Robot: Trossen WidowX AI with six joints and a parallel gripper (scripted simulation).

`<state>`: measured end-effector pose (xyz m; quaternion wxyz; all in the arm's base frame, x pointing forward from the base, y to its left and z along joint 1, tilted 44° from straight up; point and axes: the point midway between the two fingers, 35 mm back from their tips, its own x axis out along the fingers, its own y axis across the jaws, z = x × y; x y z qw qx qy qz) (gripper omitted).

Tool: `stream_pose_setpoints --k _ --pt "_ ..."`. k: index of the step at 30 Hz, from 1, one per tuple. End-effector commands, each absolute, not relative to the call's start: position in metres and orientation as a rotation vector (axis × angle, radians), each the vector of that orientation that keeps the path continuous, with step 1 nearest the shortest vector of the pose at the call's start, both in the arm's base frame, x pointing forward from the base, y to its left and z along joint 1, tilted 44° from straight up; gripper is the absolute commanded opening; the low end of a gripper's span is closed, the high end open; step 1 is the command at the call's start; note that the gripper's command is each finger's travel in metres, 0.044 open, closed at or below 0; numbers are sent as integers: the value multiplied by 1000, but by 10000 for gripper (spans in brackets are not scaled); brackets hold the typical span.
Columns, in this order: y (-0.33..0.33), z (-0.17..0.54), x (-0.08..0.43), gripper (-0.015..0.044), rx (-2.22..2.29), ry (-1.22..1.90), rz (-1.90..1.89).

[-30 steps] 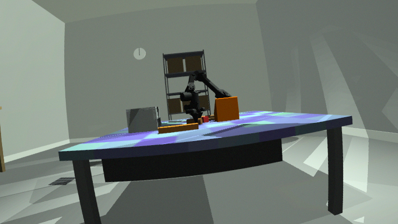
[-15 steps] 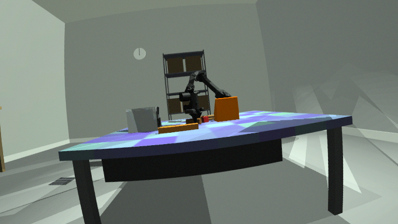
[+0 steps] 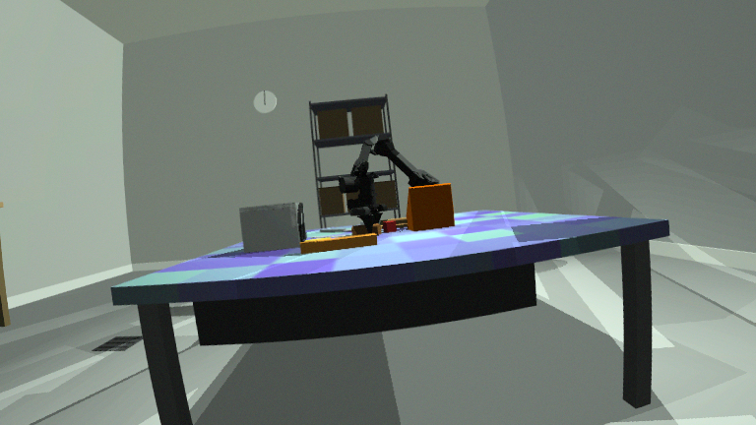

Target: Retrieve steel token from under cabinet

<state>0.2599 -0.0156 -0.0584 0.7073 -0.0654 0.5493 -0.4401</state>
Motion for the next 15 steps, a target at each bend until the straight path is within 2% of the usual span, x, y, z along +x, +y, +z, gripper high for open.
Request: stream_pose_setpoints --k 1,15 --pt "-18 -54 261 0 -143 1214 -974" --pt "-28 -44 259 0 -144 1214 -974"
